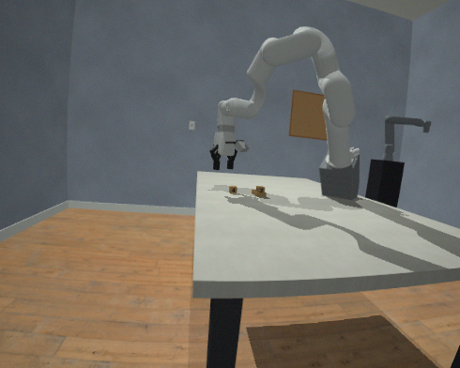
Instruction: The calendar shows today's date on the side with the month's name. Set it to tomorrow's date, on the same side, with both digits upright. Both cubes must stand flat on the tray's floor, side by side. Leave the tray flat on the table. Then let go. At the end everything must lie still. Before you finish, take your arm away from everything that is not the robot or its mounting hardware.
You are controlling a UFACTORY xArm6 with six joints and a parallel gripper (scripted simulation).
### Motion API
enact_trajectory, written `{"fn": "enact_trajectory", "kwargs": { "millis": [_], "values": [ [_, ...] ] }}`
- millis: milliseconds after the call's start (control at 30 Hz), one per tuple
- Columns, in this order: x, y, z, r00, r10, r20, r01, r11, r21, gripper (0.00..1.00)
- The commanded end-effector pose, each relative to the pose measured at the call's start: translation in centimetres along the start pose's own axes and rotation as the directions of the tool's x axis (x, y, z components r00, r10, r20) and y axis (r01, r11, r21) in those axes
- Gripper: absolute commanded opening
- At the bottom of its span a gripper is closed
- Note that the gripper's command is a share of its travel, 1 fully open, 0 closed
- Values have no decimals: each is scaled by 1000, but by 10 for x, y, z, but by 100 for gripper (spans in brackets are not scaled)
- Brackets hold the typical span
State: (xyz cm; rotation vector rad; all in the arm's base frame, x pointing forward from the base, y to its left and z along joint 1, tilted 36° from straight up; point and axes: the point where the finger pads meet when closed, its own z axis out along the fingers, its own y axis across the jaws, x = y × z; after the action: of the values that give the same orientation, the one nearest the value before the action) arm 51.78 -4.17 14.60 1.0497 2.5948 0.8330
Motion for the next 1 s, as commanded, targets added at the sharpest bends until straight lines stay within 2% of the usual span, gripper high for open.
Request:
{"fn": "enact_trajectory", "kwargs": {
  "millis": [0,200,267,300,533,767,867,900,967],
  "values": [
    [4,1,-1,985,-173,9,173,985,-17,100],
    [9,2,-2,939,-342,12,343,939,-15,100],
    [9,2,-2,939,-342,12,343,939,-15,100],
    [11,2,-2,907,-420,13,421,907,-14,100],
    [16,3,-2,823,-567,16,568,823,-12,100],
    [22,3,-2,669,-743,18,743,669,-8,100],
    [23,3,-2,655,-755,18,755,655,-7,100],
    [25,3,-3,590,-807,18,807,590,-6,100],
    [27,3,-3,546,-837,19,838,546,-5,100]
  ]
}}
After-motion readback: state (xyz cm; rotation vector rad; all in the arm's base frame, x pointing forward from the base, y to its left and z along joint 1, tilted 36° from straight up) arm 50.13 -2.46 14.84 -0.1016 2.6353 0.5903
